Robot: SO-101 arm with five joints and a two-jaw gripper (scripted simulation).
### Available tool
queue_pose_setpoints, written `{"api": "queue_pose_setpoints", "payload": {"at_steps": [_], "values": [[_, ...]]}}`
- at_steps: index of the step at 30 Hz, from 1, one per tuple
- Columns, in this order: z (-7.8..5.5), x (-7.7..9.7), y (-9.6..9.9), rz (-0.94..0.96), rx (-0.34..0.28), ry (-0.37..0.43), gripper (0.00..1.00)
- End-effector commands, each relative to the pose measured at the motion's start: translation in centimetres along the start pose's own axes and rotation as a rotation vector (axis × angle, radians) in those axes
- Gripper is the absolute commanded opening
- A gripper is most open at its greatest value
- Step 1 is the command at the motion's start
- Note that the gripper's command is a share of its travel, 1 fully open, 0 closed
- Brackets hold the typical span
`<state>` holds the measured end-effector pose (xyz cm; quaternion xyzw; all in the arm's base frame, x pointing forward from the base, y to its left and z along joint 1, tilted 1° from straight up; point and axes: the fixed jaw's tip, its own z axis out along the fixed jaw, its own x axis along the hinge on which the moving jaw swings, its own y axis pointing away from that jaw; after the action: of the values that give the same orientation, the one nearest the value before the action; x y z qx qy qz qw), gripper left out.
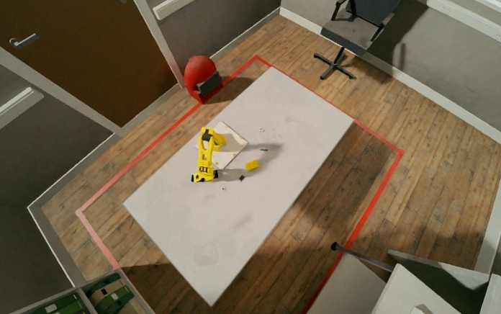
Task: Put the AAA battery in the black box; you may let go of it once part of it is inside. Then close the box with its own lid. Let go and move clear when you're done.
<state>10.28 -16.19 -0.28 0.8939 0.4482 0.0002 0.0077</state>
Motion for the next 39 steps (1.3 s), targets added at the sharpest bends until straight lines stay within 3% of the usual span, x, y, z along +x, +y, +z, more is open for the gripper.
{"api": "queue_pose_setpoints", "payload": {"at_steps": [1, 39], "values": [[0.48, 0.34, -0.36, 0.0, 0.016, 0.007, 0.23], [0.56, 0.36, -0.42, 0.0, 0.016, 0.007, 0.24]]}}
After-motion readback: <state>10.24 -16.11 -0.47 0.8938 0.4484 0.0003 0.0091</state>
